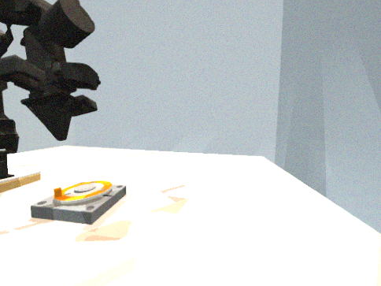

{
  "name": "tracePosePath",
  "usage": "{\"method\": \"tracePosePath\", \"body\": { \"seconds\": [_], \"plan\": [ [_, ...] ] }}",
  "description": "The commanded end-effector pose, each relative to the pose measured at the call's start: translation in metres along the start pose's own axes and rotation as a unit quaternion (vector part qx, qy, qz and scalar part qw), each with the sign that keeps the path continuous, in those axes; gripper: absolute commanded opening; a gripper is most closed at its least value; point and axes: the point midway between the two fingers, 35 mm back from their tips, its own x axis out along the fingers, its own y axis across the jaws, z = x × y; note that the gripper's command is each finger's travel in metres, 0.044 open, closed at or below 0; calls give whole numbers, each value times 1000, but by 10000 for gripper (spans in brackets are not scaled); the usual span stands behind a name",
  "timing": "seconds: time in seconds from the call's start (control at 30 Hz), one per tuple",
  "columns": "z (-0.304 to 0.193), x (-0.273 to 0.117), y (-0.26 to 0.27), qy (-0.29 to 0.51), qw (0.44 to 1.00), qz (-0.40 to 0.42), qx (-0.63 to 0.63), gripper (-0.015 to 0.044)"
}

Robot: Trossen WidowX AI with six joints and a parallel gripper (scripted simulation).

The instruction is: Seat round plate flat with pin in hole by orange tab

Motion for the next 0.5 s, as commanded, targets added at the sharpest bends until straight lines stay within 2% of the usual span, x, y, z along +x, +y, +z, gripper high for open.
{"method": "tracePosePath", "body": {
  "seconds": [0.0,0.07,0.47],
  "plan": [
    [-39,30,37,123,987,69,78,0],
    [-50,36,46,157,979,83,99,0],
    [-51,39,46,157,979,83,99,0]
  ]
}}
